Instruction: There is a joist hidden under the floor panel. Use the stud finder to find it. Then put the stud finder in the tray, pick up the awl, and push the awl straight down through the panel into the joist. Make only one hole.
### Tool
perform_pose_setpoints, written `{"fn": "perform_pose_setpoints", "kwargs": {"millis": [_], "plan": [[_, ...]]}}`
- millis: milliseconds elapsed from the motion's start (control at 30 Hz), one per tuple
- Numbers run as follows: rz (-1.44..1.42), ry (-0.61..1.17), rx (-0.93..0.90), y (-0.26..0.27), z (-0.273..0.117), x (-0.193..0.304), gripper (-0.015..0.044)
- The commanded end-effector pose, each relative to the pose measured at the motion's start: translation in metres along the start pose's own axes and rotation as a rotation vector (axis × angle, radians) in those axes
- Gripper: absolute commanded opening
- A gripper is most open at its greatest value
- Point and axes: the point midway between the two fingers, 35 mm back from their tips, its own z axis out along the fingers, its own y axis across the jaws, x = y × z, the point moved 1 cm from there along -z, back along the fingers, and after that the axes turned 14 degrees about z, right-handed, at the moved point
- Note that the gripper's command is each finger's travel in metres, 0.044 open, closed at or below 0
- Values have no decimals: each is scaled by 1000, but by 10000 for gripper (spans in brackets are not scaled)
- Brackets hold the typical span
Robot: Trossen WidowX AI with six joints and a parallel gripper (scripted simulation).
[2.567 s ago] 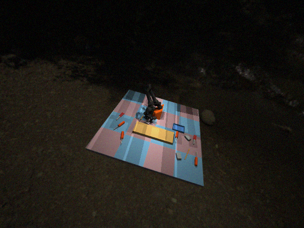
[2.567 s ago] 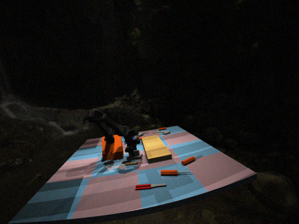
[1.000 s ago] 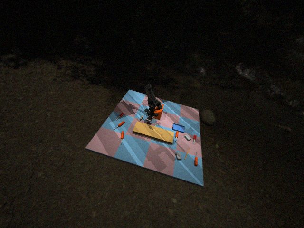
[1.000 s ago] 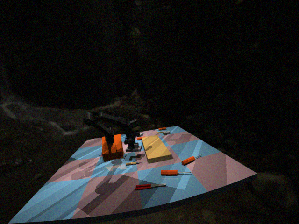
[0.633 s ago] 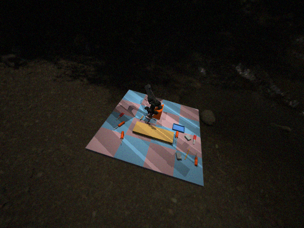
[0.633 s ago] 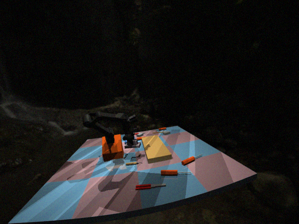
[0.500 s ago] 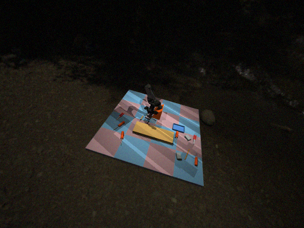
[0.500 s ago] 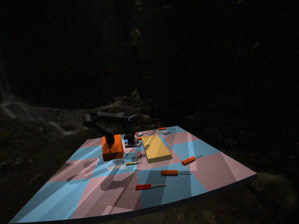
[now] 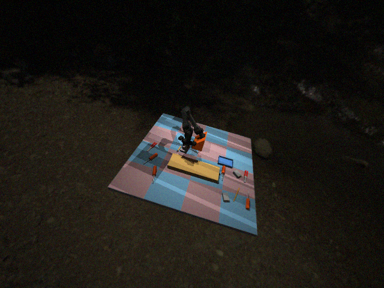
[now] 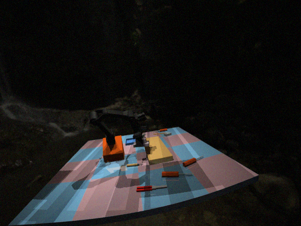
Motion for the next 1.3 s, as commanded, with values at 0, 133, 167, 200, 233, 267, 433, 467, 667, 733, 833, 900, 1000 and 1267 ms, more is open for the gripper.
{"fn": "perform_pose_setpoints", "kwargs": {"millis": [0, 133, 167, 200, 233, 267, 433, 467, 667, 733, 833, 900, 1000, 1267], "plan": [[-23, -2, -14, 1, 2, -22, 0], [-47, -2, -20, 0, 5, -41, 0], [-53, -3, -22, -1, 6, -45, 0], [-60, -3, -23, -1, 7, -50, 0], [-66, -3, -25, -1, 8, -54, 0], [-72, -4, -26, -2, 9, -59, 0], [-103, -8, -33, -4, 15, -82, 0], [-109, -9, -34, -5, 17, -86, 0], [-147, -16, -40, -9, 27, -113, 0], [-154, -18, -40, -10, 29, -118, 0], [-156, -19, -41, -10, 30, -120, 0], [-156, -19, -41, -10, 32, -119, 0], [-156, -18, -41, -11, 37, -119, 0], [-156, -18, -41, -11, 54, -115, 0]]}}
